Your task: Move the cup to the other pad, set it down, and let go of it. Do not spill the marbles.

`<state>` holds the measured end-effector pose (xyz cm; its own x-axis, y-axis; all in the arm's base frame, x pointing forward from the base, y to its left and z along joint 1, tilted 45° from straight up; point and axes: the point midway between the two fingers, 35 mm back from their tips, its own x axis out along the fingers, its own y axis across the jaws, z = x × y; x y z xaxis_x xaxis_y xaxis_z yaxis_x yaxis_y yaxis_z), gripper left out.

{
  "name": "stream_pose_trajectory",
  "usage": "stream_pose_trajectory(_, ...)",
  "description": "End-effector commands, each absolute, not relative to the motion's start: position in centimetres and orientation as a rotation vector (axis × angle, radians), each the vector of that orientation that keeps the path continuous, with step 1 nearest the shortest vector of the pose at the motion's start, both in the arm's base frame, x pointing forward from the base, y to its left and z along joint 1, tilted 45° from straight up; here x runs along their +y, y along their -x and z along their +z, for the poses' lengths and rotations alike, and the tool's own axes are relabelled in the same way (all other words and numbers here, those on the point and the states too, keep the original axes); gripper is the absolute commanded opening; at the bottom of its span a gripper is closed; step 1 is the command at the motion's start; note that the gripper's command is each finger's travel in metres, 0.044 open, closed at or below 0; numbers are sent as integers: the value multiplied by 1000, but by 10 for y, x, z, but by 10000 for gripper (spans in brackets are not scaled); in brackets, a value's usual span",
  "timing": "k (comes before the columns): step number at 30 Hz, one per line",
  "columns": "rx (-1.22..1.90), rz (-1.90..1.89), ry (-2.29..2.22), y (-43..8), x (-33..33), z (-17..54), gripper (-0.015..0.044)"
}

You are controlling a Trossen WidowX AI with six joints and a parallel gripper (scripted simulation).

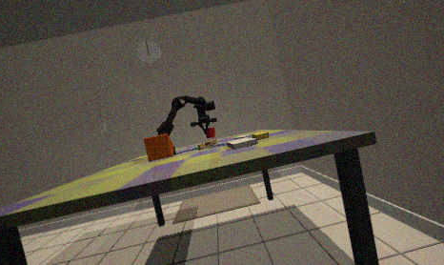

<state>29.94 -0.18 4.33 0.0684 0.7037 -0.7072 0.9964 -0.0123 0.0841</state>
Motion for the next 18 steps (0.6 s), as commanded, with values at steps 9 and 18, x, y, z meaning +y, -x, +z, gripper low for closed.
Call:
stream_pose_trajectory(9, 1691, -655, -1778, -282, 8, 53, 0)
stream_pose_trajectory(18, 1692, -656, -1778, -270, 15, 60, 0)
